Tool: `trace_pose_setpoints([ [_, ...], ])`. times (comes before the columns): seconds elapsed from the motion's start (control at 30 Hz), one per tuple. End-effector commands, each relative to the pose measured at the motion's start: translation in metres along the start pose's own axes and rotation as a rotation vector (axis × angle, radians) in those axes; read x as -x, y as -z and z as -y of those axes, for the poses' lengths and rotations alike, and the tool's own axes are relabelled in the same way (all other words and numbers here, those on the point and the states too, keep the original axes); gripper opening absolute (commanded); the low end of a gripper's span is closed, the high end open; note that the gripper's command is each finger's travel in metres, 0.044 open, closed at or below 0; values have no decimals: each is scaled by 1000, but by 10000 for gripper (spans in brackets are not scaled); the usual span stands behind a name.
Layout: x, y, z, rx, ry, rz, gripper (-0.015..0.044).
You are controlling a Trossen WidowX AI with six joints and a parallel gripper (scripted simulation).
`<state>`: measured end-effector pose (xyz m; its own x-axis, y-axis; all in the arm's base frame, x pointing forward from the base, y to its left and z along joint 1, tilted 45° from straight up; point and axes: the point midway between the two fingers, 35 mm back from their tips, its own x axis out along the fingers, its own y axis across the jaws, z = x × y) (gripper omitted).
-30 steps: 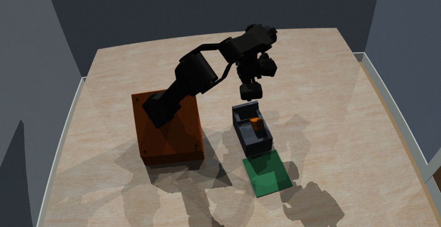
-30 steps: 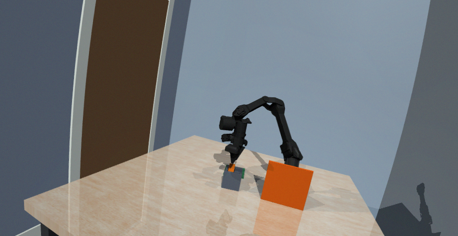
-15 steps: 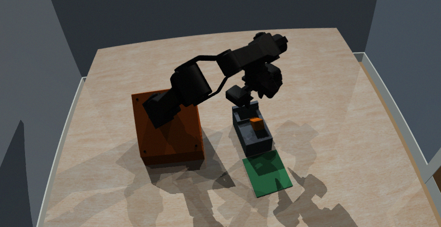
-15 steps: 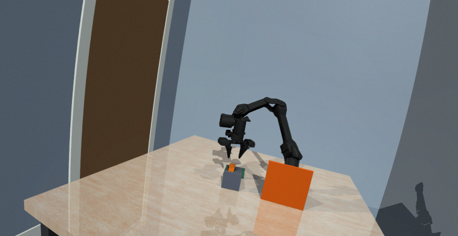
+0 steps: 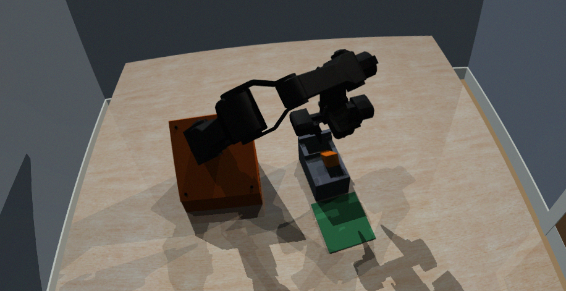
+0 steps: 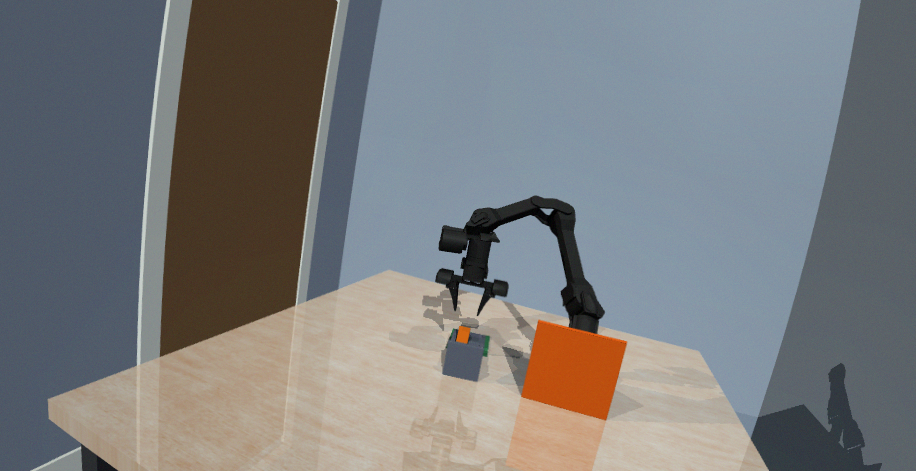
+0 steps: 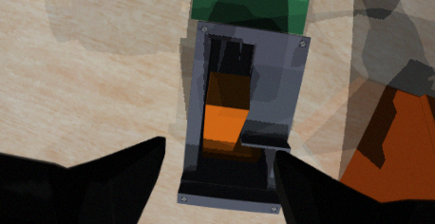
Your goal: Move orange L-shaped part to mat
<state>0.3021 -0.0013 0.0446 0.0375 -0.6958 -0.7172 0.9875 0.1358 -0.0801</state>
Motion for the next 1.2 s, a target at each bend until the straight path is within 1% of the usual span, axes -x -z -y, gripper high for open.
trace_pose_setpoints([
  [0.0,-20,-2,2,-9,8,8,280],
  [1.17,-72,-3,3,-9,8,11,280],
])
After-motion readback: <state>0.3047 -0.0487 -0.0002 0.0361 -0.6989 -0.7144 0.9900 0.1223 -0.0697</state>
